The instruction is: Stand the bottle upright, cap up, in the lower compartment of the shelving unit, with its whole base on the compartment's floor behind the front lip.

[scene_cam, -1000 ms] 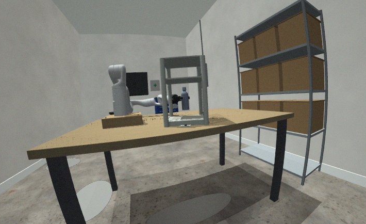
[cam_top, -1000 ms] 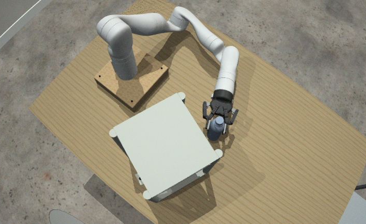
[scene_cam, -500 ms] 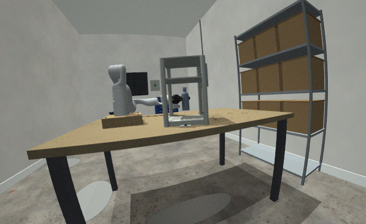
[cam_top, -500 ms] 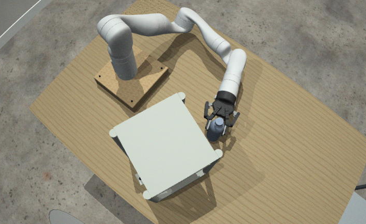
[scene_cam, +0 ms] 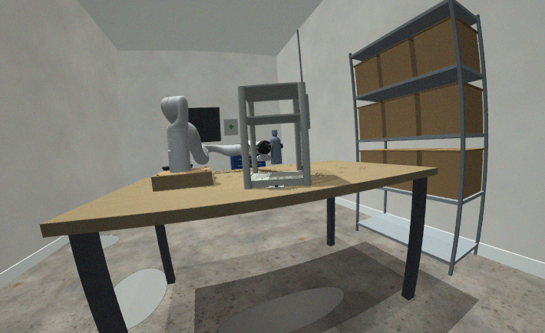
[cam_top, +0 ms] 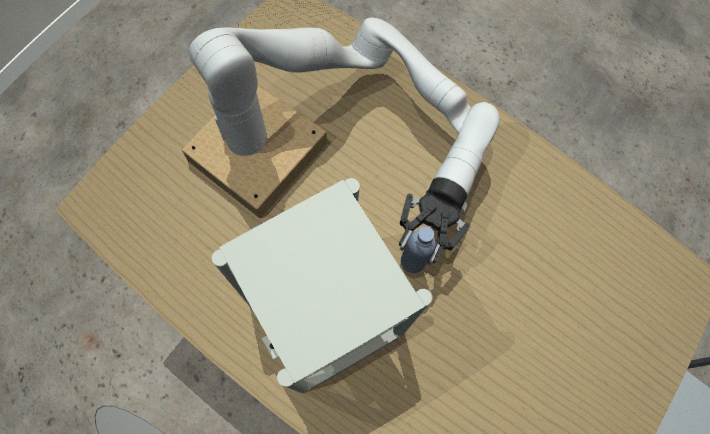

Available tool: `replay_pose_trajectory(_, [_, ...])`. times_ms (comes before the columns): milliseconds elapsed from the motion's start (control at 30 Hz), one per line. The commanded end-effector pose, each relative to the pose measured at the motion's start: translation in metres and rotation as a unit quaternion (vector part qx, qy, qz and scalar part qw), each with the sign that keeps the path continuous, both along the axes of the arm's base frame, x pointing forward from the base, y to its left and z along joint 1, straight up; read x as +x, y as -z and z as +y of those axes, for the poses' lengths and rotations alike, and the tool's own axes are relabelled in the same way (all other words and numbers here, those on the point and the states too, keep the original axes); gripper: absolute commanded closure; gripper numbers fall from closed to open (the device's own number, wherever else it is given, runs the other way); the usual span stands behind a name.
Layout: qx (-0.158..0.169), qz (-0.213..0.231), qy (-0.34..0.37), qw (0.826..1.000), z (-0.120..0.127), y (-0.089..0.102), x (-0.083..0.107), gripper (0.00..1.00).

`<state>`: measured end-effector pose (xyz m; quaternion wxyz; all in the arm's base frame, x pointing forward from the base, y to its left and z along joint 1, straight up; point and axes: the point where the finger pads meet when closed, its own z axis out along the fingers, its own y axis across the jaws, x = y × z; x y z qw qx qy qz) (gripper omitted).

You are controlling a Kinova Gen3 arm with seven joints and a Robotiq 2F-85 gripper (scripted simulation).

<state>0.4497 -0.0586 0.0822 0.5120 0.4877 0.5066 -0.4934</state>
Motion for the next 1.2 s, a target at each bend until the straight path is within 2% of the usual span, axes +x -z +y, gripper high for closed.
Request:
replay_pose_trajectory(0, [0.003, 0.000, 0.006, 1.000, -0.0036, -0.0002, 0.0015, 1.00])
replay_pose_trajectory(200, [0.002, -0.001, 0.015, 1.000, -0.0038, -0.0003, 0.0017, 1.00])
replay_pose_trajectory(567, [0.003, -0.001, 0.088, 0.996, -0.0037, -0.0003, 0.0010, 1.00])
replay_pose_trajectory(933, [0.002, -0.002, 0.102, 0.995, -0.0037, -0.0003, 0.0010, 1.00])
replay_pose_trajectory(1167, [0.002, -0.003, 0.152, 0.988, -0.0038, -0.0004, 0.0008, 1.00])
